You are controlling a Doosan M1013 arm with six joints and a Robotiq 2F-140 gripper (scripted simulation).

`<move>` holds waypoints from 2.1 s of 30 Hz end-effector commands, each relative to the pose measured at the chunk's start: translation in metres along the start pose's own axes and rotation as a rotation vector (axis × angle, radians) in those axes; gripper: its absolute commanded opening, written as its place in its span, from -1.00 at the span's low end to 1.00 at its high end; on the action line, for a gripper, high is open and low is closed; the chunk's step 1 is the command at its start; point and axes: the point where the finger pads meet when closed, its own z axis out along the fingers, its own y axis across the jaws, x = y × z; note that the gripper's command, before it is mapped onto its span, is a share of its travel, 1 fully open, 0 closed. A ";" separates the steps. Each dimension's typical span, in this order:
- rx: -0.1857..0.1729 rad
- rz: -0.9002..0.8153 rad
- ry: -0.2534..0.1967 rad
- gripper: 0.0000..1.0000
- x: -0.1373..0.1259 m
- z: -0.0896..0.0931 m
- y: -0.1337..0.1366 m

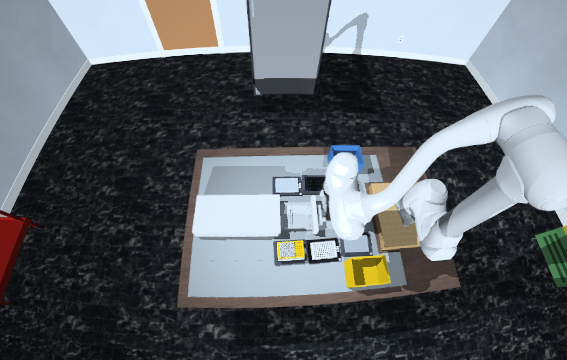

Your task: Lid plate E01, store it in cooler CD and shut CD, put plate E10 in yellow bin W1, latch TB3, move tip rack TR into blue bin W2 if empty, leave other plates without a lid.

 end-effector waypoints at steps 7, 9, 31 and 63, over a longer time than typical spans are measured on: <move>0.000 0.027 0.000 0.33 -0.006 -0.001 -0.005; 0.000 0.027 0.000 0.33 -0.009 -0.001 -0.008; 0.000 0.027 0.000 0.33 -0.069 -0.004 -0.061; 0.000 0.027 0.000 0.33 -0.153 -0.008 -0.134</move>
